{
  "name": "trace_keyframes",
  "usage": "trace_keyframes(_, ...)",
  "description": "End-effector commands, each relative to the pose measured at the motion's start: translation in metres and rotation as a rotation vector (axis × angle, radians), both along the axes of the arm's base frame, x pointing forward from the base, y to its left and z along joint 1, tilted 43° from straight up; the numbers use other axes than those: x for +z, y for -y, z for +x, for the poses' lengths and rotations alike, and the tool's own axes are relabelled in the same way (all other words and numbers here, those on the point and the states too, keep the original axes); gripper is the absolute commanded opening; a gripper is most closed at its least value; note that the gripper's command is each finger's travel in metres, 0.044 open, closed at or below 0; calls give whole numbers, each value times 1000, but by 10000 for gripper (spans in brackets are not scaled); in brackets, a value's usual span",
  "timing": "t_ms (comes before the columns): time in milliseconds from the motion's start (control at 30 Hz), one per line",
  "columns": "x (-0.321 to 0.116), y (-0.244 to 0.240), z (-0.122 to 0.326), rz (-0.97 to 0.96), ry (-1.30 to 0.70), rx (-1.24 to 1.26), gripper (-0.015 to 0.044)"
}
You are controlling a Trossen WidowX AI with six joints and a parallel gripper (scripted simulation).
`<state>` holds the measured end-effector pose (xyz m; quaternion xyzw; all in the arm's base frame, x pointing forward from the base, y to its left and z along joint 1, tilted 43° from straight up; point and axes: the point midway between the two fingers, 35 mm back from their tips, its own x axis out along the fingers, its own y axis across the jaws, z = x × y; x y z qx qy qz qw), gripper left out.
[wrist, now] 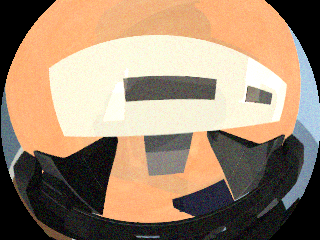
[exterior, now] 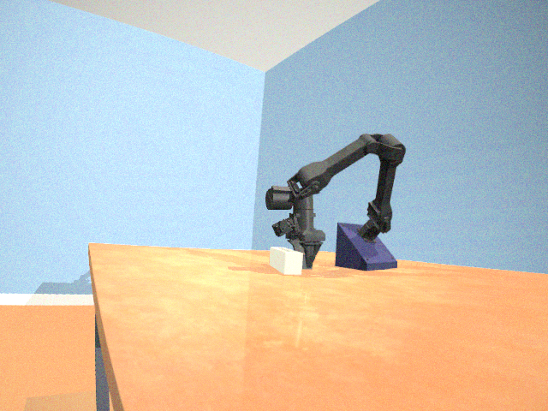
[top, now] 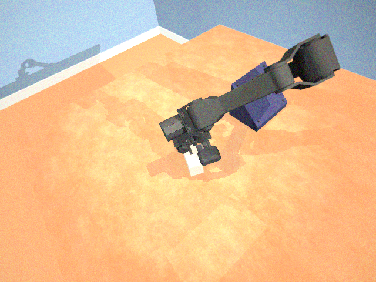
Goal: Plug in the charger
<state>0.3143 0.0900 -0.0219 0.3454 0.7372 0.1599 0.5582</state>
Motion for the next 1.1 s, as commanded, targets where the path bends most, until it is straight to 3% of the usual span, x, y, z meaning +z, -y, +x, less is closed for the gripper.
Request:
trace_keyframes(0,3,0,-2,-1,7,-3,440)
trace_keyframes(1067,6,-3,-14,-3,19,-8,440)
